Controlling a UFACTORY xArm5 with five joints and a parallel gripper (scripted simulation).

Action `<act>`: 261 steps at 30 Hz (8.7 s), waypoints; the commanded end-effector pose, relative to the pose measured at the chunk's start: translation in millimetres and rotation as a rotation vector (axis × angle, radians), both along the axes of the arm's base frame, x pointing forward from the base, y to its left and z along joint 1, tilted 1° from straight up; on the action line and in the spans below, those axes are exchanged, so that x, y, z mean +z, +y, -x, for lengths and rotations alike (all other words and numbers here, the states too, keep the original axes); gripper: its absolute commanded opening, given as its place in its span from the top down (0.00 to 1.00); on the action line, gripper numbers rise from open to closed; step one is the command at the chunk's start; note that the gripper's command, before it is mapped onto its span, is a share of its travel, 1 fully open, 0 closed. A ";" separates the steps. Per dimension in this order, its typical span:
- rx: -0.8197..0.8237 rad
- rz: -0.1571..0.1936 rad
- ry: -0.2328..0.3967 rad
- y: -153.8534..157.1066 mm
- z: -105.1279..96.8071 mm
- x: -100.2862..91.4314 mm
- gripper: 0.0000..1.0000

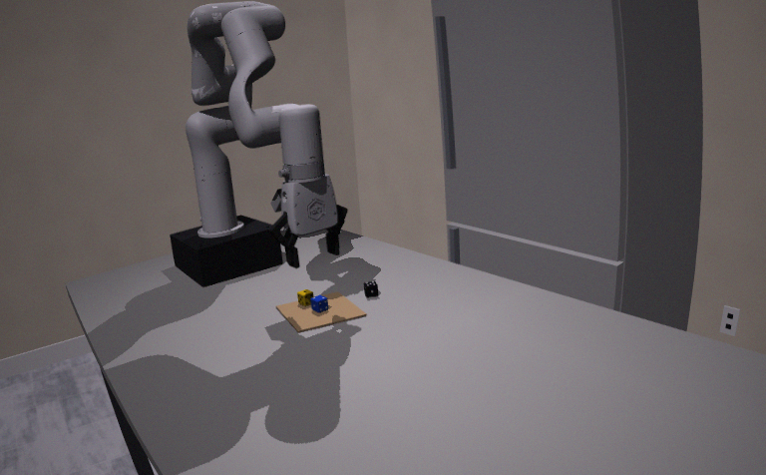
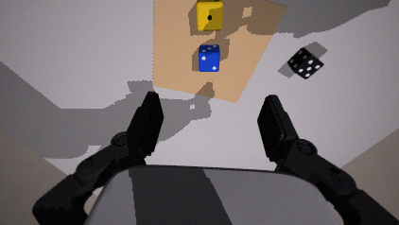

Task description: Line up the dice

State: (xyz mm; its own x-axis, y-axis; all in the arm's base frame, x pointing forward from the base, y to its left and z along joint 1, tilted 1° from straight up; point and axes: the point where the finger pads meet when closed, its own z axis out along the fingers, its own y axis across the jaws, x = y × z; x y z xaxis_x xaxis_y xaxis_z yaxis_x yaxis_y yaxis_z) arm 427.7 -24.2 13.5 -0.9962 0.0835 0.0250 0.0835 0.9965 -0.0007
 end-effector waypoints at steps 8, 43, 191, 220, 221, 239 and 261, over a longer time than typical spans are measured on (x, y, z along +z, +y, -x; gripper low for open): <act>-0.277 0.007 -0.003 15.3 -5.6 -0.7 0.00; -1.281 0.034 -0.003 73.1 -16.2 -8.1 0.00; -2.070 0.055 -0.004 120.5 -17.5 -66.1 0.58; -2.070 0.055 -0.004 120.5 -17.5 -66.1 0.58; -2.070 0.055 -0.004 120.5 -17.5 -66.1 0.58; -2.070 0.055 -0.004 120.5 -17.5 -66.1 0.58; -2.070 0.055 -0.004 120.5 -17.5 -66.1 0.58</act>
State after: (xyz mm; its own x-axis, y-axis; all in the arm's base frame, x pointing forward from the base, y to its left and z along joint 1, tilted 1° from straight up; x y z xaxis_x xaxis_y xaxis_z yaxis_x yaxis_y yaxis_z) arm 443.8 96.0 -53.7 0.5503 0.8347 -0.0202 0.8345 -0.5507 -0.0198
